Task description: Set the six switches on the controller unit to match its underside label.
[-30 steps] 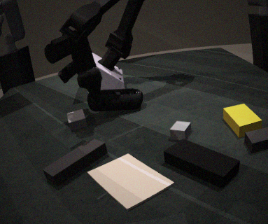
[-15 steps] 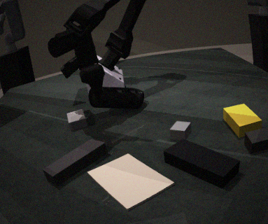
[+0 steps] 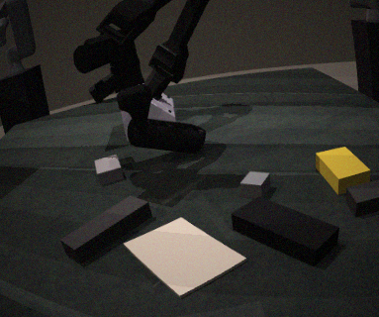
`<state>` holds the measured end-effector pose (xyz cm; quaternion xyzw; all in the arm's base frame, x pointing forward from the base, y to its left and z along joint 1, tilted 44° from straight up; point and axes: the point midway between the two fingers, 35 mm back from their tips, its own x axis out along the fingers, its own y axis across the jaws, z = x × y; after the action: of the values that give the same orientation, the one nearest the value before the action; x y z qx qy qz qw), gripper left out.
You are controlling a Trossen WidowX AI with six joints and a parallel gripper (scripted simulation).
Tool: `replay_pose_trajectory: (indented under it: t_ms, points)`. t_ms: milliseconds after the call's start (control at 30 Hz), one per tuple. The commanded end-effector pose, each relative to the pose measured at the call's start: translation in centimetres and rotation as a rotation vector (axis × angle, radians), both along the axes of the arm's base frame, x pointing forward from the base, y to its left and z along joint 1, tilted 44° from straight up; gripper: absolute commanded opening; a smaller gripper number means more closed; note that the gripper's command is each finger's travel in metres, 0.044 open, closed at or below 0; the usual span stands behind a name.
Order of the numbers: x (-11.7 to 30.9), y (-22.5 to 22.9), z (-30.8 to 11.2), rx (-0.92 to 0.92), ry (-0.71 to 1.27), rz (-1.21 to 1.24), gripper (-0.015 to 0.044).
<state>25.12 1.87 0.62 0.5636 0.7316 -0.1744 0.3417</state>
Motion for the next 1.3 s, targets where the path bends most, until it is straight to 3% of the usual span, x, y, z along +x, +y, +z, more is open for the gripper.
replay_pose_trajectory:
  t_ms: [0, 1267]
  points:
    - [-0.1, 0.0, 0.5, -0.007, 0.002, -0.006, 0.0336]
    - [-0.6, 0.4, 3.6, -0.081, -0.02, -0.016, 0.0336]
